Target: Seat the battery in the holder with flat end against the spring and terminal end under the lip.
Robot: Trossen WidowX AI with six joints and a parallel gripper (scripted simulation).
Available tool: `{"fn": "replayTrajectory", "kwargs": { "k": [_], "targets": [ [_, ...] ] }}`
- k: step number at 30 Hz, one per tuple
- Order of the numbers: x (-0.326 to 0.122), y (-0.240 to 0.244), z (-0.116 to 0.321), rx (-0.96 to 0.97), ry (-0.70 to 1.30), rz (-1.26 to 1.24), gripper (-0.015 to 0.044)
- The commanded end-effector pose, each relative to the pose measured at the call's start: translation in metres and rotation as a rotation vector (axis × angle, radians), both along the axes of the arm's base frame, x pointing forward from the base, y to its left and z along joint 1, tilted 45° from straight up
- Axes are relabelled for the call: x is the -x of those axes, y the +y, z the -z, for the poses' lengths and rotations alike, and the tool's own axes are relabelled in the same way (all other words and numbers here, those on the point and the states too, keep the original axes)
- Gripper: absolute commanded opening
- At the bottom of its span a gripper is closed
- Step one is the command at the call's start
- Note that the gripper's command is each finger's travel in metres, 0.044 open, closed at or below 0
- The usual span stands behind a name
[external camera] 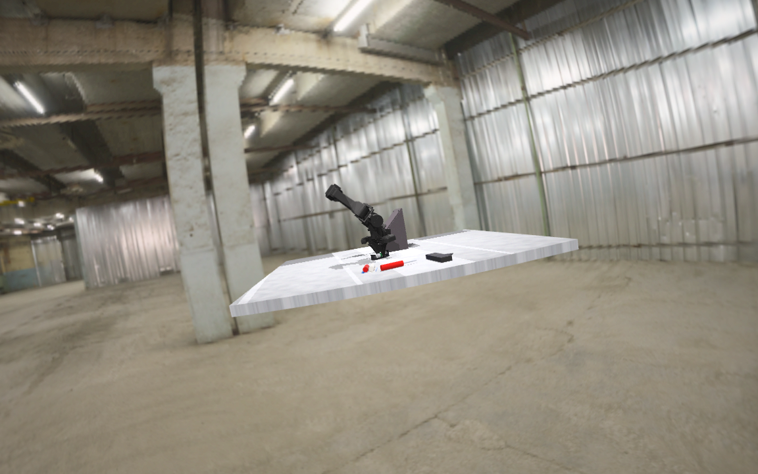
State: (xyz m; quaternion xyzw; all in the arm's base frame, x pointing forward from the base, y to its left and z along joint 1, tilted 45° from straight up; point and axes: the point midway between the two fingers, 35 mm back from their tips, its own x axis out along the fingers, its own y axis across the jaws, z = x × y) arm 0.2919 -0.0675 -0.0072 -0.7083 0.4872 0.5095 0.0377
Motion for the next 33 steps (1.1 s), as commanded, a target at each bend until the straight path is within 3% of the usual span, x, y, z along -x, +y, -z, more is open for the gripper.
{"fn": "replayTrajectory", "kwargs": {
  "k": [1, 13, 24, 33],
  "targets": [
    [0.000, 0.001, -0.001, 0.001, 0.001, -0.002, 0.0163],
    [0.001, 0.011, -0.011, -0.001, 0.000, 0.000, 0.0163],
    [0.011, 0.061, -0.061, -0.004, 0.000, 0.000, 0.0440],
    [0.011, 0.062, -0.061, -0.004, 0.000, 0.000, 0.0440]
  ]
}}
